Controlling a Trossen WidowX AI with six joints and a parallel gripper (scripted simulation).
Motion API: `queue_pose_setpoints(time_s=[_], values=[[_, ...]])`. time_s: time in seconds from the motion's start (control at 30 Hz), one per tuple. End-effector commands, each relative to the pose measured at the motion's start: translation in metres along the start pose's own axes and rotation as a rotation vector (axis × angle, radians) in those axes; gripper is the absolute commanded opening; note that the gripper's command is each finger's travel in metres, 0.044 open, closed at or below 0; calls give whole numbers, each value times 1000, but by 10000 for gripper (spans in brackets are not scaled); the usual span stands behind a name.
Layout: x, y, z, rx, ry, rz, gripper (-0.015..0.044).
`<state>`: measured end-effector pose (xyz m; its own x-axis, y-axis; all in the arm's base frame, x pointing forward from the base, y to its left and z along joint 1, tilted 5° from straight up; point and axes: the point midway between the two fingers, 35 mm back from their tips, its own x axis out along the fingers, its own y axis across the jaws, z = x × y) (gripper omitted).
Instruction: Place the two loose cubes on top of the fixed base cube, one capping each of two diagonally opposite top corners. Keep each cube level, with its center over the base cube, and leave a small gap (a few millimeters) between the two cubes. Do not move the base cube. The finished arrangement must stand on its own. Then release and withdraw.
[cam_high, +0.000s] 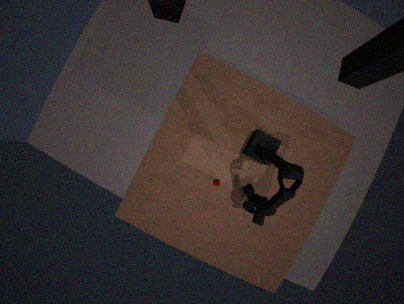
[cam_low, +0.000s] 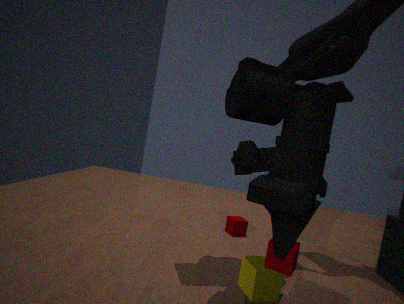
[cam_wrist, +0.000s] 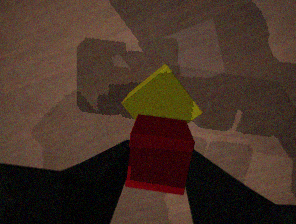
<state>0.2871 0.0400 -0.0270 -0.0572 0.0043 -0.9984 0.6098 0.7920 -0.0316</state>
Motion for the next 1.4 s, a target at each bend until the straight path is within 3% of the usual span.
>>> queue_pose_setpoints(time_s=[0.0, 0.07, 1.03, 1.07, 1.13, 1.37], values=[[0, 0, 0, -2, 1, 3, 157], [0, 0, 0, -2, 1, 3, 205], [-30, 0, 0, 0, 0, 0, 205], [-28, -2, 0, 6, 4, -3, 231], [-30, -8, 8, 41, -1, 6, 265], [-43, -43, 53, 223, -21, 29, 265]])
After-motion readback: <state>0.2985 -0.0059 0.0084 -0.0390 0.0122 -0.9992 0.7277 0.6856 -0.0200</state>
